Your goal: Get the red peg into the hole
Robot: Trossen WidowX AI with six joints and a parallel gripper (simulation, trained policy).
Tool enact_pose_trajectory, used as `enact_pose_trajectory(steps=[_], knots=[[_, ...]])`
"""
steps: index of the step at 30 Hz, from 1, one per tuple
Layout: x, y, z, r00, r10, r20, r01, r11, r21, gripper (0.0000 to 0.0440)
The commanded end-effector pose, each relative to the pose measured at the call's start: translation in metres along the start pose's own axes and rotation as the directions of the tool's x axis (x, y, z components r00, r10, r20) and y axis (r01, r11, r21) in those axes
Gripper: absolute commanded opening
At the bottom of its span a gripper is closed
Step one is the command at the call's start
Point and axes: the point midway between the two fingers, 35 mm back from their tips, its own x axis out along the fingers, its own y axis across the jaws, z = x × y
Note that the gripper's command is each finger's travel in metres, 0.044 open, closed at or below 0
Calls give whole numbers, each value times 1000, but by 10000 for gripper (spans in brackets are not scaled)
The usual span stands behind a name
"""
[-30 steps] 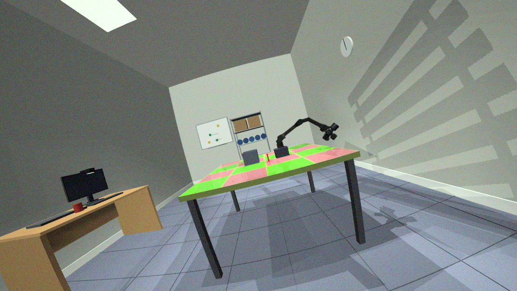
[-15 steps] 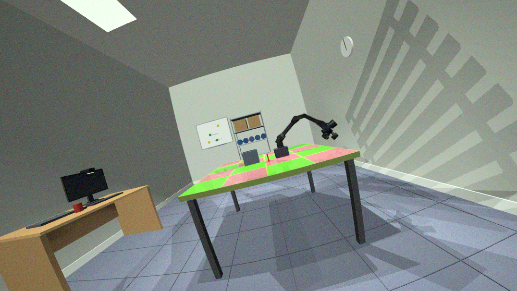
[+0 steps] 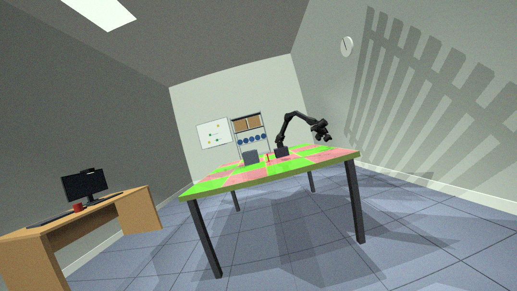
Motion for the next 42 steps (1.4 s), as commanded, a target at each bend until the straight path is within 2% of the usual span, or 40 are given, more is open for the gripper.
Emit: enact_pose_trajectory(steps=[1,10,16,21,27,32,37,42], knots=[[-42,27,9,993,118,-18,-117,992,37,440],[-154,83,52,918,395,-12,-390,909,145,439],[-235,104,98,831,555,43,-550,807,214,429],[-305,105,147,746,655,122,-661,704,259,407],[-376,83,209,657,716,235,-751,595,286,373],[-423,50,257,590,740,324,-807,519,283,347],[-457,10,297,527,752,397,-850,460,258,344],[-476,-32,326,482,751,452,-876,426,227,361]])
